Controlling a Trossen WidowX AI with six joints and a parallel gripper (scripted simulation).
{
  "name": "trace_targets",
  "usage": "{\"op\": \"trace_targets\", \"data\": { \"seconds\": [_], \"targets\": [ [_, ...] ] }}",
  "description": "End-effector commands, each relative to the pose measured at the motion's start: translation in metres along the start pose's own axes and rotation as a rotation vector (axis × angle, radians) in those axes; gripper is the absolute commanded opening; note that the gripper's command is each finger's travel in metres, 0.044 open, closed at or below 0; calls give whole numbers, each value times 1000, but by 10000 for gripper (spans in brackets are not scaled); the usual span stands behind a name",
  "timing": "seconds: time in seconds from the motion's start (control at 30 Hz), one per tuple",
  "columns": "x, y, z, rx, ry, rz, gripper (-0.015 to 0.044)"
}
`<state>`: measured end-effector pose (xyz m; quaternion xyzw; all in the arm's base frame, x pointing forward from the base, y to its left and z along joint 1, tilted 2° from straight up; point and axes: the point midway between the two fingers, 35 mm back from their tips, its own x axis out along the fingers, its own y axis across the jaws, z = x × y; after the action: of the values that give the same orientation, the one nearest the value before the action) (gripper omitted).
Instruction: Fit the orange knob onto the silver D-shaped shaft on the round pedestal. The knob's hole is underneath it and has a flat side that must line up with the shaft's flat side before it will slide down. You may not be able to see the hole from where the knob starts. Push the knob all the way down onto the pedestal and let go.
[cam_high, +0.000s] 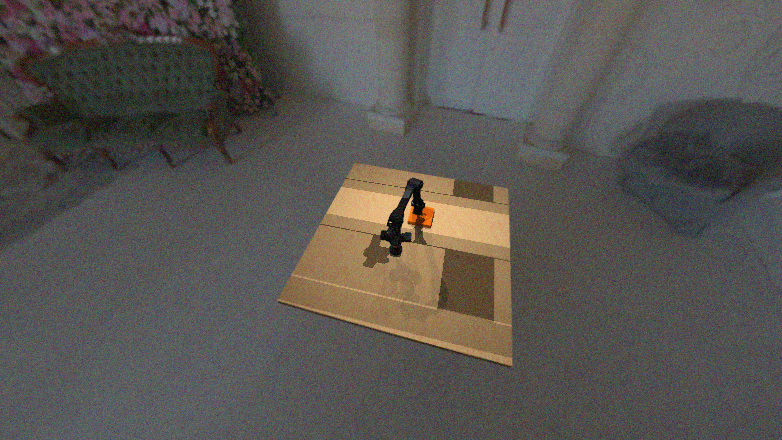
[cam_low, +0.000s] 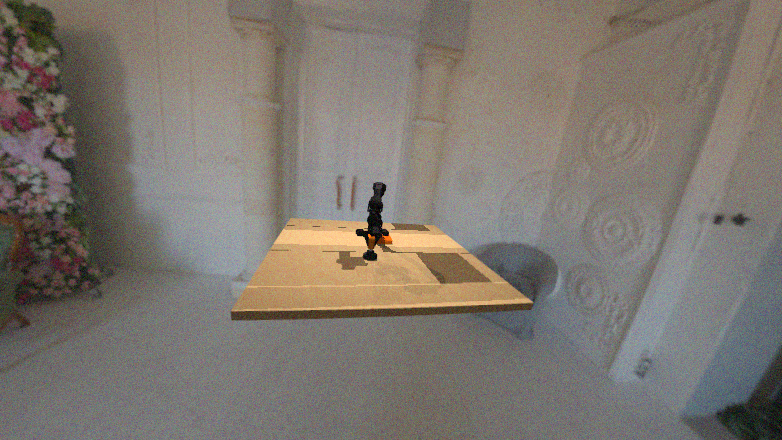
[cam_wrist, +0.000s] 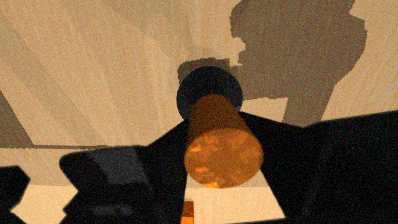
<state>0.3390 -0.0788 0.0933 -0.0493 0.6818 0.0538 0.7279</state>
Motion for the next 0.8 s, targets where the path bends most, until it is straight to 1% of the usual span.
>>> {"op": "trace_targets", "data": {
  "seconds": [0.0,0.2,0.77],
  "targets": [
    [-3,0,2,28,-5,0,0],
    [-1,0,0,212,-5,0,0],
    [13,0,-1,203,-5,0,0]
  ]
}}
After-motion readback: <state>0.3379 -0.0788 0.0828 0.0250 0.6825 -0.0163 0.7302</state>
